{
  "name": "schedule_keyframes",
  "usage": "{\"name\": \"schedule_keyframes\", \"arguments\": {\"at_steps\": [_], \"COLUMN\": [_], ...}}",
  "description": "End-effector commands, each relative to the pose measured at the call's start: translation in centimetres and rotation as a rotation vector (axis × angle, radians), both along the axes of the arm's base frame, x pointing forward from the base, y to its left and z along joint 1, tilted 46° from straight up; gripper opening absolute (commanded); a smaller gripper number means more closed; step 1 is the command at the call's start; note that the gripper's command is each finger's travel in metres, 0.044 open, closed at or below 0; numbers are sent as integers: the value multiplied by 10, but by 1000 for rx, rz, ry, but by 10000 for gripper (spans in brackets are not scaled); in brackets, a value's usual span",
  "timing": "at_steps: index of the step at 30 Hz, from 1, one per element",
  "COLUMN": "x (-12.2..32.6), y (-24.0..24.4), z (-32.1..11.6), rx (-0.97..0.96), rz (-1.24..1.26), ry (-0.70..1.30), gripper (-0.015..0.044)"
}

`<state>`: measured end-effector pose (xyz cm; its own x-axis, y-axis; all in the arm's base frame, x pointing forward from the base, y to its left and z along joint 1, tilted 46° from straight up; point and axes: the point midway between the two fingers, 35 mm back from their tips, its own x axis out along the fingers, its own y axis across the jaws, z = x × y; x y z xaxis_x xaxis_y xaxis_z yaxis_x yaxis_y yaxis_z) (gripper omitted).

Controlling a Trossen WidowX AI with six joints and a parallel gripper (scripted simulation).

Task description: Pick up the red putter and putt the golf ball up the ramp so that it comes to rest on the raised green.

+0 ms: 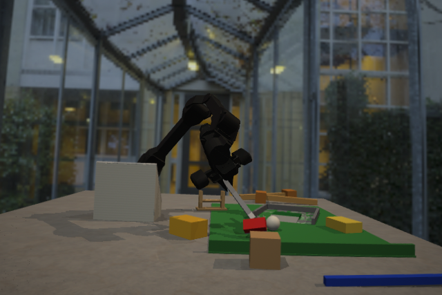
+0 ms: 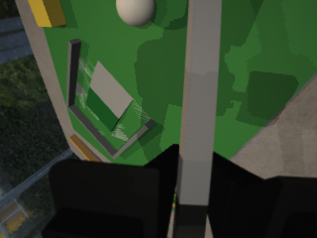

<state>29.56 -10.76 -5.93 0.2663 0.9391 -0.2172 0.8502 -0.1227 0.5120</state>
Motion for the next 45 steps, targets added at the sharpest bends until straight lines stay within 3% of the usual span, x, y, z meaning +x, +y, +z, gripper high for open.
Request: {"name": "schedule_keyframes", "arguments": {"at_steps": [1, 15, 22, 34, 45], "x": [9, 55, 58, 72, 70], "y": [8, 119, 119, 112, 113], "z": [9, 117, 128, 193, 185], "rx": [-12, 3, 5, 5, 2], "rz": [-6, 4, 5, 5, 7], "ry": [9, -13, -14, -13, -10], "gripper": [0, 0, 0, 0, 0]}}
